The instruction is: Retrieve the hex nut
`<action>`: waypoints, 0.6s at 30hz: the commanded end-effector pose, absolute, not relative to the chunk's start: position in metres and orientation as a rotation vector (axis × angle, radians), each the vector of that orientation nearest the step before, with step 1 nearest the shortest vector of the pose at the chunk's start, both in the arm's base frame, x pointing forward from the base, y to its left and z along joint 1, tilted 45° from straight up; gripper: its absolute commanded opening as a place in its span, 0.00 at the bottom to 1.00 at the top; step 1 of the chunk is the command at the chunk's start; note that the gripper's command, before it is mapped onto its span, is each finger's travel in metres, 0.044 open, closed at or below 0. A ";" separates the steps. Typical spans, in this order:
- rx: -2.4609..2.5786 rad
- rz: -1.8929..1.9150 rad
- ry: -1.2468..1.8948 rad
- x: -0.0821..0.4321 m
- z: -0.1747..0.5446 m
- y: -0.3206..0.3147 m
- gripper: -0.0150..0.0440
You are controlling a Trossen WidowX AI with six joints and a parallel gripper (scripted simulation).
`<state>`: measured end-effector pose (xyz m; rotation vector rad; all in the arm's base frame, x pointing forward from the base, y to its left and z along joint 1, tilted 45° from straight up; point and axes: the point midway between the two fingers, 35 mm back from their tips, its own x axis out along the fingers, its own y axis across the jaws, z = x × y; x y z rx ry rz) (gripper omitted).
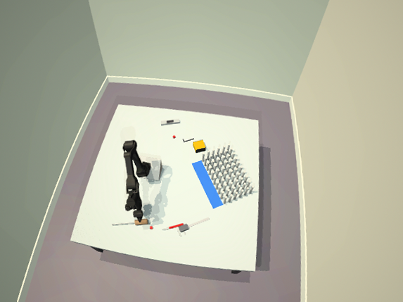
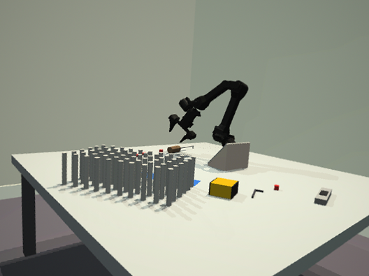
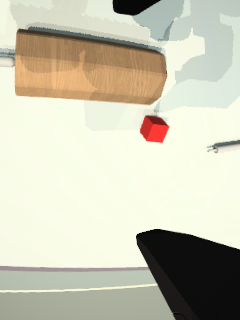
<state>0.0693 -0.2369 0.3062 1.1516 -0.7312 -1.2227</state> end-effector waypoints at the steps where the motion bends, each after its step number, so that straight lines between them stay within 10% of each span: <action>1: 0.946 -1.340 -0.519 0.070 0.304 -0.241 1.00; 18: -0.263 -1.399 0.881 0.075 0.298 -0.248 1.00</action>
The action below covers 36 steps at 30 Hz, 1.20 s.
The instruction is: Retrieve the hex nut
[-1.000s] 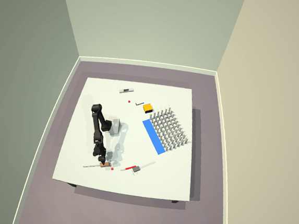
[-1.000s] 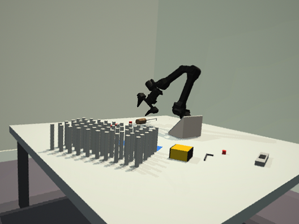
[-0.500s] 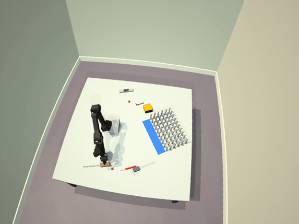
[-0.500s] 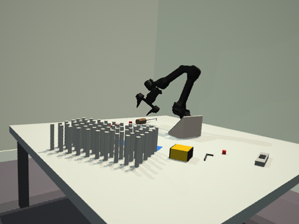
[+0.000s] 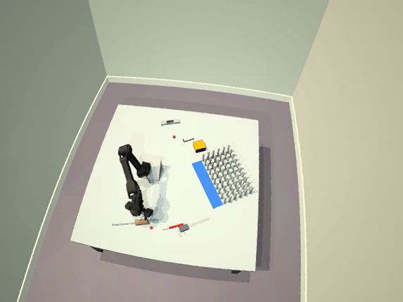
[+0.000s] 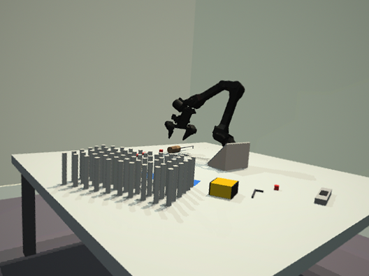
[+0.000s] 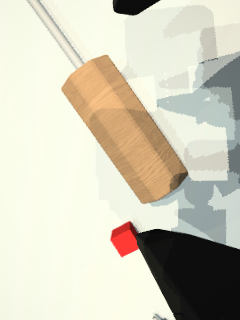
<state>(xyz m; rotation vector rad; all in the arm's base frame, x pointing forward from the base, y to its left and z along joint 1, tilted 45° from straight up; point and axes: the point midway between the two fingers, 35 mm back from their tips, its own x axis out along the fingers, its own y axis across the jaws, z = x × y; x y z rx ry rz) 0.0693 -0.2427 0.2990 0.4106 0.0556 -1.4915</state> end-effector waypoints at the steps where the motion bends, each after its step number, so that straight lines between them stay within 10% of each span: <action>1: -0.306 -1.381 0.930 0.076 0.298 -0.248 1.00; 19: -1.033 -0.838 1.748 0.083 0.310 -0.245 1.00; 36: -1.056 -0.813 1.771 0.084 0.310 -0.245 1.00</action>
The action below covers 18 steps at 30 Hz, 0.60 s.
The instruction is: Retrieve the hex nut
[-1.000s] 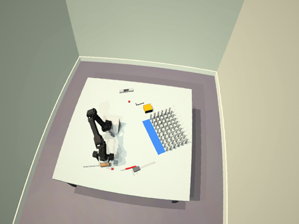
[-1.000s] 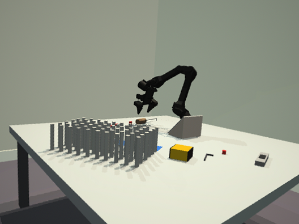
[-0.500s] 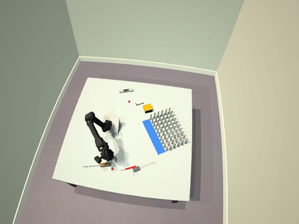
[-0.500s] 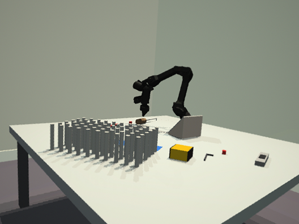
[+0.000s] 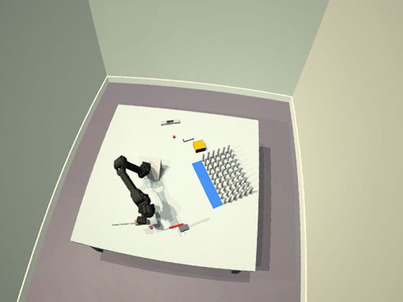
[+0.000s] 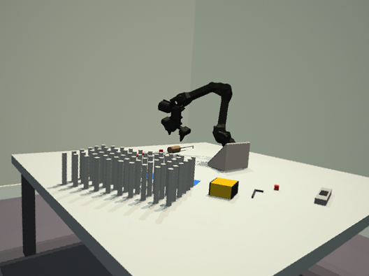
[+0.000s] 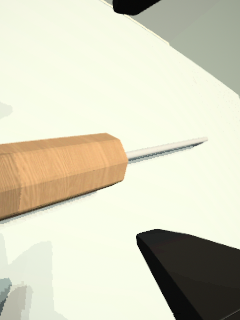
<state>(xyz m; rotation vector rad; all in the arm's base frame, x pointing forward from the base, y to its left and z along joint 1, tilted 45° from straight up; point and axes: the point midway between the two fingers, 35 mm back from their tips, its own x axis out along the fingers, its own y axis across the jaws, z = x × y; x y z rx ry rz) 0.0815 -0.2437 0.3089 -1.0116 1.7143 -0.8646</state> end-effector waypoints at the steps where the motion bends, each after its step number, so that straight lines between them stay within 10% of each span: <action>1: -1.056 -0.813 1.771 0.084 0.310 -0.245 1.00; 18: -1.056 -0.813 1.771 0.084 0.310 -0.245 0.73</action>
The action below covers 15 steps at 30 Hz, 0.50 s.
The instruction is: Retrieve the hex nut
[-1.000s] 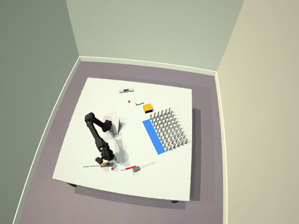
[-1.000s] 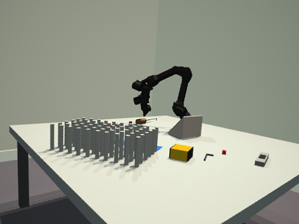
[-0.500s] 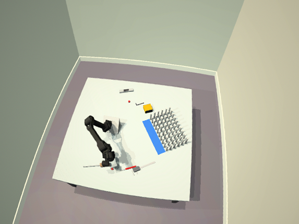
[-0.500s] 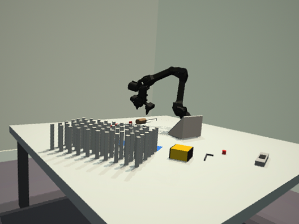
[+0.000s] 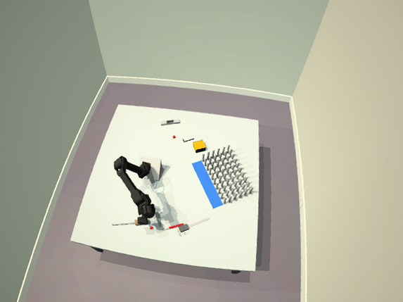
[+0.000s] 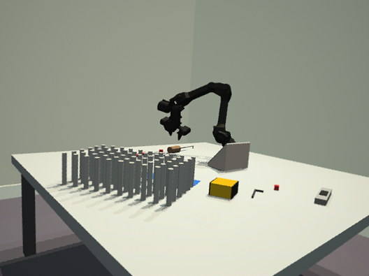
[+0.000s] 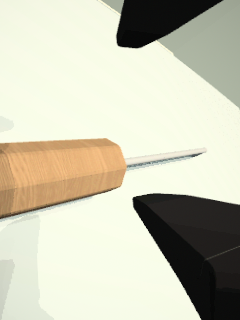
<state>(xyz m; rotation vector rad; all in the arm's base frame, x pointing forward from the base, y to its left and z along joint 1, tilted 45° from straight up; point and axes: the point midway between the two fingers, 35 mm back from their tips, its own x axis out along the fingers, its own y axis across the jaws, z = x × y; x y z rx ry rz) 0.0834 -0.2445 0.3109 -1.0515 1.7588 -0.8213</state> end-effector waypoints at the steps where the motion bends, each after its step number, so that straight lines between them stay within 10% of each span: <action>1: -1.056 -0.813 1.771 0.084 0.310 -0.245 0.73; 15: -1.053 -0.811 1.771 0.086 0.300 -0.256 0.73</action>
